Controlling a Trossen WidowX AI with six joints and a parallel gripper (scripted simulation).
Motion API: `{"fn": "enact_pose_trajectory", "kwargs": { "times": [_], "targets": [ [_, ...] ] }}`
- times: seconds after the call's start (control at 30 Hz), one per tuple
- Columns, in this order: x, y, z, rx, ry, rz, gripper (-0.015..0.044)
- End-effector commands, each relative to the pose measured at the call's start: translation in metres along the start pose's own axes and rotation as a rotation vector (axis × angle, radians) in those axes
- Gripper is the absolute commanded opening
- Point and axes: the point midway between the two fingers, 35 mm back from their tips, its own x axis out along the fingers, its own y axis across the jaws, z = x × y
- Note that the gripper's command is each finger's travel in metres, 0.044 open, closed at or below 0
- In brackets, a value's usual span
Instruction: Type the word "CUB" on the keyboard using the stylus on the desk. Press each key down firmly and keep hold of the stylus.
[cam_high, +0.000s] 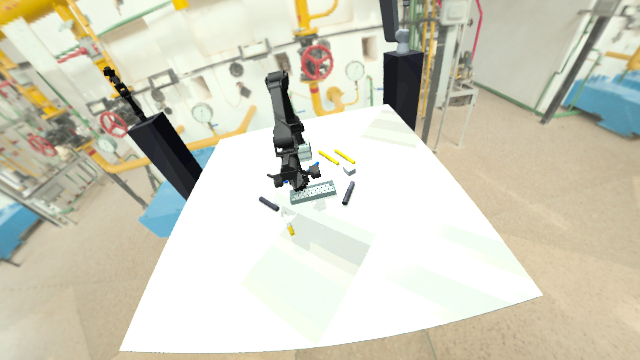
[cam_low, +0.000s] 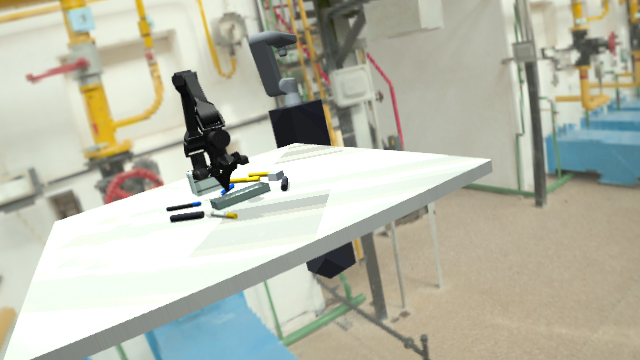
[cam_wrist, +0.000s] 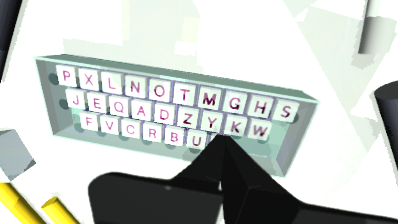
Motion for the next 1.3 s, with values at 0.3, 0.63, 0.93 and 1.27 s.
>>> {"fn": "enact_pose_trajectory", "kwargs": {
  "times": [0.3,0.63,0.93,1.27],
  "targets": [
    [-0.001,-0.024,0.000,0.000,-0.002,-0.006,0.0000],
    [0.000,0.003,-0.031,0.000,0.001,-0.003,0.0000],
    [0.000,0.022,-0.029,0.000,0.000,-0.002,0.0000],
    [0.000,0.080,-0.031,-0.001,0.001,0.005,0.0000]
  ]
}}
